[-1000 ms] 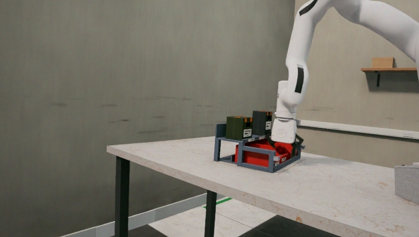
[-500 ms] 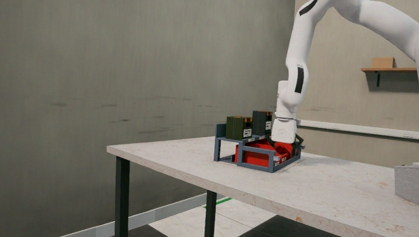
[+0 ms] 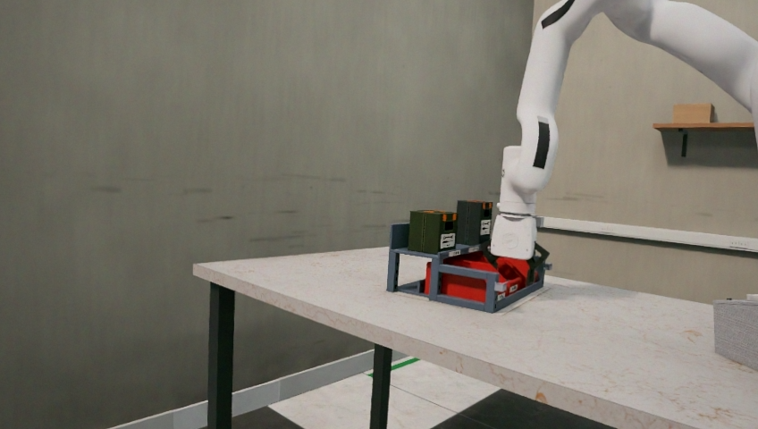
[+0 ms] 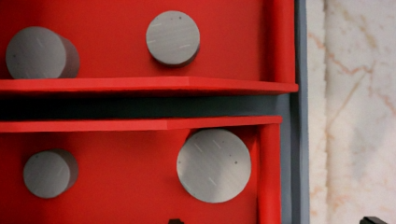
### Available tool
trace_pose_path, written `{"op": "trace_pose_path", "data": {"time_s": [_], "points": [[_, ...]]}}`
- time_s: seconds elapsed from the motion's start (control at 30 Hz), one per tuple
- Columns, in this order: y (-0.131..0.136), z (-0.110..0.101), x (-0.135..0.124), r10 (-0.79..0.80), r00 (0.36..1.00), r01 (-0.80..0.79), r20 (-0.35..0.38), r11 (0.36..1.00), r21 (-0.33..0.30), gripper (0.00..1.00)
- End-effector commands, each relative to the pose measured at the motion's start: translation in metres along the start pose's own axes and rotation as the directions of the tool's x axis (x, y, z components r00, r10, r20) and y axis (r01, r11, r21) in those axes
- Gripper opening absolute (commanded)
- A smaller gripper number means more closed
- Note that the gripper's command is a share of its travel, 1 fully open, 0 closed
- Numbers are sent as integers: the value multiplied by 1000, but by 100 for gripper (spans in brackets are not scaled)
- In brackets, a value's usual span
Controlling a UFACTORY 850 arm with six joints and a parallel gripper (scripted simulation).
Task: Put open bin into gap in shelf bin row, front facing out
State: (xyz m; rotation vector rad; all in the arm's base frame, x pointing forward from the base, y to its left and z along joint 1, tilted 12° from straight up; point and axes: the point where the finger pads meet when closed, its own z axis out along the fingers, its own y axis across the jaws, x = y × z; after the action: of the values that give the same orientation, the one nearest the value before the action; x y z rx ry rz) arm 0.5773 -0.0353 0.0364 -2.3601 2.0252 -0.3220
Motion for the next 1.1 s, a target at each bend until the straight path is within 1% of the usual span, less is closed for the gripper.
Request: {"op": "trace_pose_path", "data": {"time_s": [0.0,0.2,0.37,0.77,0.93,1.07], "points": [[-1,-1,0,0,1000,0,0,1000,2,100],[-1,-1,0,0,1000,0,0,1000,2,100],[-1,-41,0,0,1000,0,0,1000,2,100],[-1,-41,0,0,1000,0,0,1000,2,100],[-1,-95,0,0,1000,0,0,1000,2,100],[-1,-95,0,0,1000,0,0,1000,2,100]]}}
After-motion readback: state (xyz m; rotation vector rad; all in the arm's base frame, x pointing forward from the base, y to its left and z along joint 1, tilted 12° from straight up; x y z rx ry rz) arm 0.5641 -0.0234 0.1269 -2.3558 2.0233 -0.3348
